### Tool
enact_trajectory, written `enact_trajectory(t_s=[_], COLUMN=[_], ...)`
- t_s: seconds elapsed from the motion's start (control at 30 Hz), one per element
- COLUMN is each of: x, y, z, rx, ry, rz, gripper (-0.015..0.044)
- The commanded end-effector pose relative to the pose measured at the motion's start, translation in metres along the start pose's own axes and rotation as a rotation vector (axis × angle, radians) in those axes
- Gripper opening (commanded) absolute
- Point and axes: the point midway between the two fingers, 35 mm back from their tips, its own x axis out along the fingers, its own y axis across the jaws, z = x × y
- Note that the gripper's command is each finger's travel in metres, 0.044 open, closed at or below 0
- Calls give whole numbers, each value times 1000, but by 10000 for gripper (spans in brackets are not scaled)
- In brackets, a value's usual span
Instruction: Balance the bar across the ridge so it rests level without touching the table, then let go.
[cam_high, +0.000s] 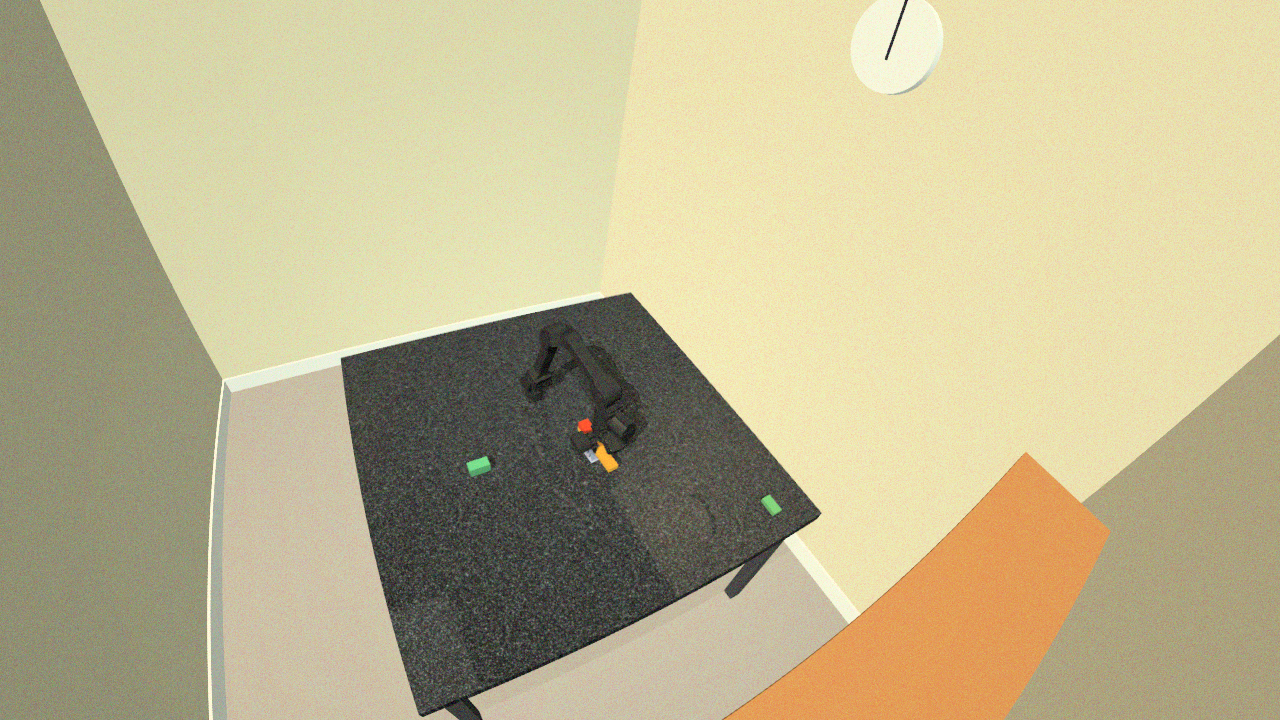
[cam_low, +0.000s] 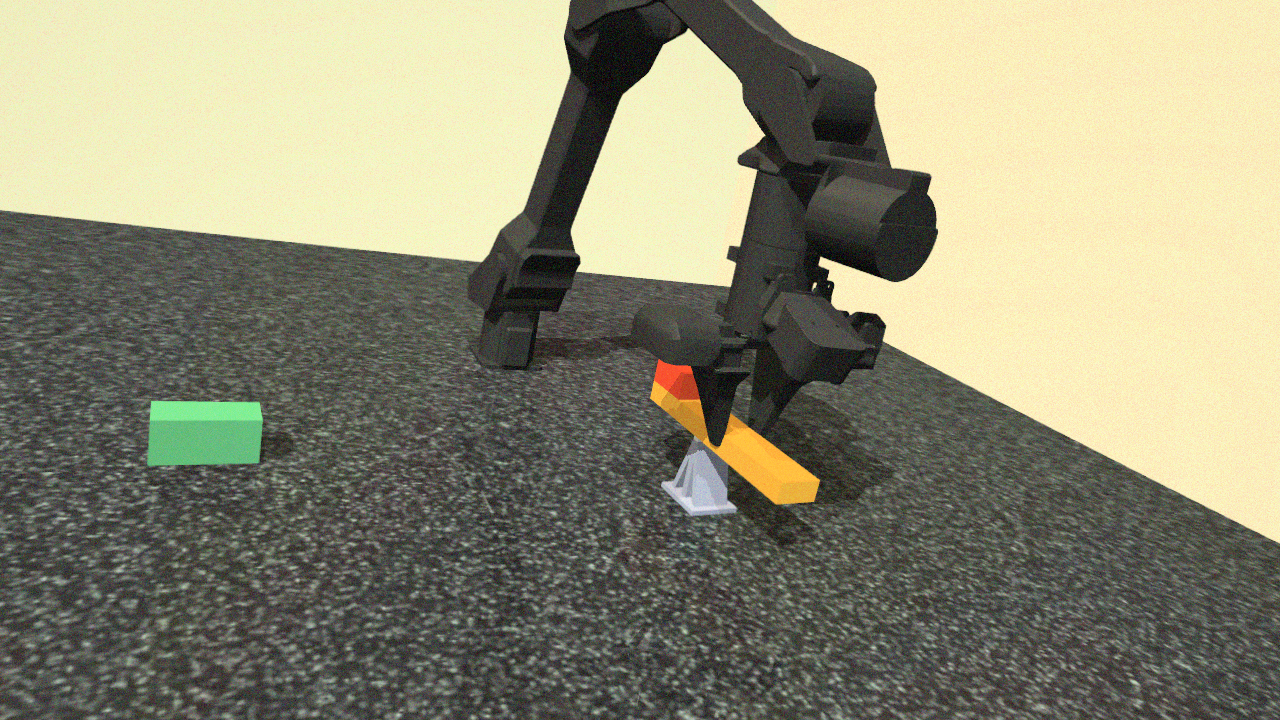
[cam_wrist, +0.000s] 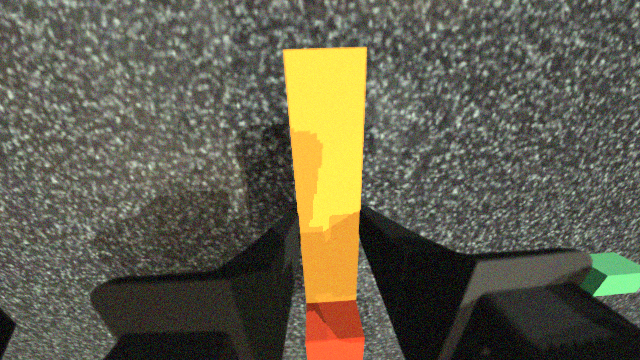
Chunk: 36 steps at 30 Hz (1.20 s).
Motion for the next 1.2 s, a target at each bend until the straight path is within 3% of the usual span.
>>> enact_trajectory(t_s=[0.0,0.03,0.27,1.17], x=[0,0,0,0], y=[0,0,0,0], z=[0,0,0,0], rx=[0,0,0,0], ry=[0,0,0,0], rz=[0,0,0,0], gripper=[0,0,167,170])
